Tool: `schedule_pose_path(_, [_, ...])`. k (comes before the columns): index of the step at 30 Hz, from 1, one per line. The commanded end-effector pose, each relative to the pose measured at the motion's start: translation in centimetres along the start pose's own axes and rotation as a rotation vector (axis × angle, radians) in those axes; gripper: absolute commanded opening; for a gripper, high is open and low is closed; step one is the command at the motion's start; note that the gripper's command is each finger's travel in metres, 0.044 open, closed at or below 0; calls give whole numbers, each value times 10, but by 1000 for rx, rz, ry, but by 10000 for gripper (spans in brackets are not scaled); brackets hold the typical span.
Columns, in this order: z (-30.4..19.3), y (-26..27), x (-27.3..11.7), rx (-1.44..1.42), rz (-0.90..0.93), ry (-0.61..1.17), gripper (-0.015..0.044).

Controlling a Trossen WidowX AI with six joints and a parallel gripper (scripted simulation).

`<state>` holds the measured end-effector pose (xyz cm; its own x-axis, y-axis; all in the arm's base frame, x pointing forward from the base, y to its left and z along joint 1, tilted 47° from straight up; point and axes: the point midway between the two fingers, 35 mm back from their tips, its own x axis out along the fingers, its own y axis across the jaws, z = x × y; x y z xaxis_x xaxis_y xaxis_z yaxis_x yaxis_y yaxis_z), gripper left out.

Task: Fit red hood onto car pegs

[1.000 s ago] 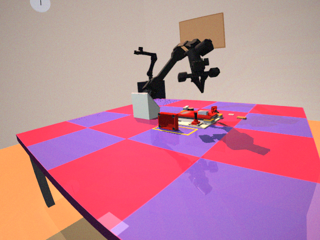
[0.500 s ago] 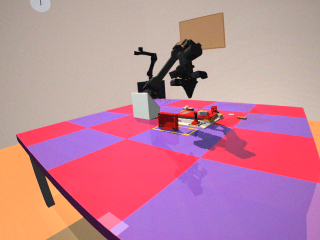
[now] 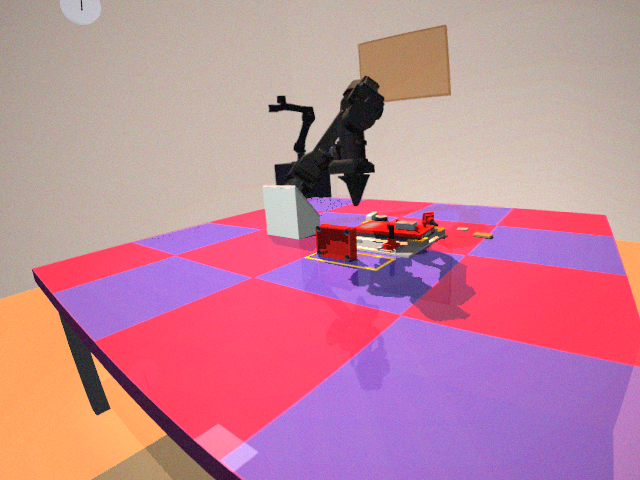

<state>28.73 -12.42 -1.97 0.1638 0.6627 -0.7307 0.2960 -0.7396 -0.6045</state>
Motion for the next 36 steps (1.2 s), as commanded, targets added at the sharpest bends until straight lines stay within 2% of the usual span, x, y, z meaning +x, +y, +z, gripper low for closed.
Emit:
schedule_pose_path(1, [27, -3, 12, 386, -72, -48, 0])
schedule_pose_path(14, [27, -3, 13, 386, -72, -48, 0])
schedule_pose_path(24, [28, -7, 56, 385, -73, -47, 0])
schedule_pose_path(36, [28, -4, 57, 385, -73, -47, 0])
